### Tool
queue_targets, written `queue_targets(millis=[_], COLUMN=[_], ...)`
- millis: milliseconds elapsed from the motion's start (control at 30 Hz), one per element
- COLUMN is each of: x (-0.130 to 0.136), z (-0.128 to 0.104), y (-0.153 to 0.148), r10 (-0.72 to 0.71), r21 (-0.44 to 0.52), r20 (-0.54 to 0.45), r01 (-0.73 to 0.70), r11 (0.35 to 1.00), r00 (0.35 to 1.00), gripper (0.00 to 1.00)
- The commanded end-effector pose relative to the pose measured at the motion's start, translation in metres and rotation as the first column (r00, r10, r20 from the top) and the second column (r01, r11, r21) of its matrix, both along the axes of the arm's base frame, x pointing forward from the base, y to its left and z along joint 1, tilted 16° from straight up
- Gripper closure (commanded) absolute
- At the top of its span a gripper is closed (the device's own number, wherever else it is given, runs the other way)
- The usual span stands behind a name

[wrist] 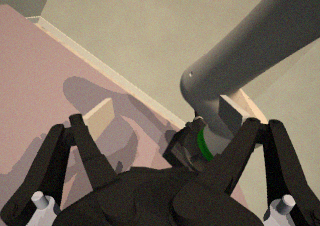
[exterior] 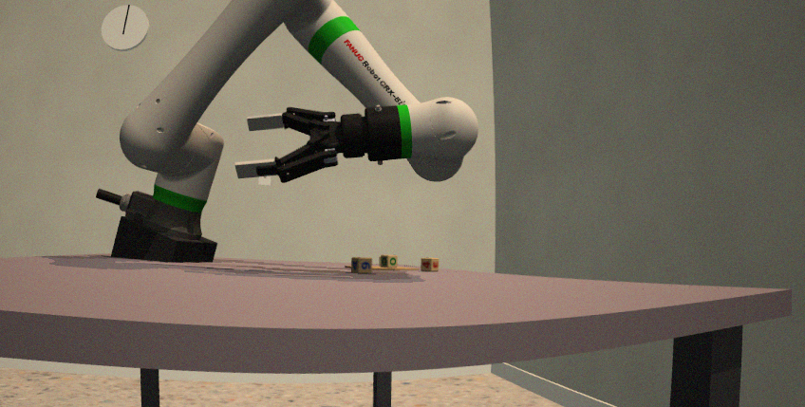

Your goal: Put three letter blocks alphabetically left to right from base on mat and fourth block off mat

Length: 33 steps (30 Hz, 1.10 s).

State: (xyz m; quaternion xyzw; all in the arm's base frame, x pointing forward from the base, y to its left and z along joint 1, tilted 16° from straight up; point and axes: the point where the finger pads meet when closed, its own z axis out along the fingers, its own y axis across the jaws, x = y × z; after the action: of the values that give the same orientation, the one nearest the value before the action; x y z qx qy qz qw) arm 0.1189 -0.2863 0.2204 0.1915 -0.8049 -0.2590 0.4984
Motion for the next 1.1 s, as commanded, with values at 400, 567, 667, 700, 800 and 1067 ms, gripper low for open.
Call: queue_targets(millis=[400,567,667,700,800,1067], x=[0.153,0.198,0.229,0.239,0.269,0.336], z=[-0.047,-0.056,-0.061,-0.063,-0.066,-0.07], y=[0.046,0.072,0.095,0.103,0.13,0.21], r10=[0.112,0.134,0.146,0.149,0.156,0.15], r21=[-0.422,-0.498,-0.538,-0.548,-0.571,-0.573], r20=[0.242,0.327,0.388,0.409,0.472,0.621], r01=[0.001,0.05,0.095,0.112,0.166,0.315], r11=[0.907,0.866,0.837,0.829,0.804,0.757], r00=[0.964,0.936,0.91,0.9,0.868,0.769], gripper=[0.0,0.0,0.0,0.0,0.0,0.0])
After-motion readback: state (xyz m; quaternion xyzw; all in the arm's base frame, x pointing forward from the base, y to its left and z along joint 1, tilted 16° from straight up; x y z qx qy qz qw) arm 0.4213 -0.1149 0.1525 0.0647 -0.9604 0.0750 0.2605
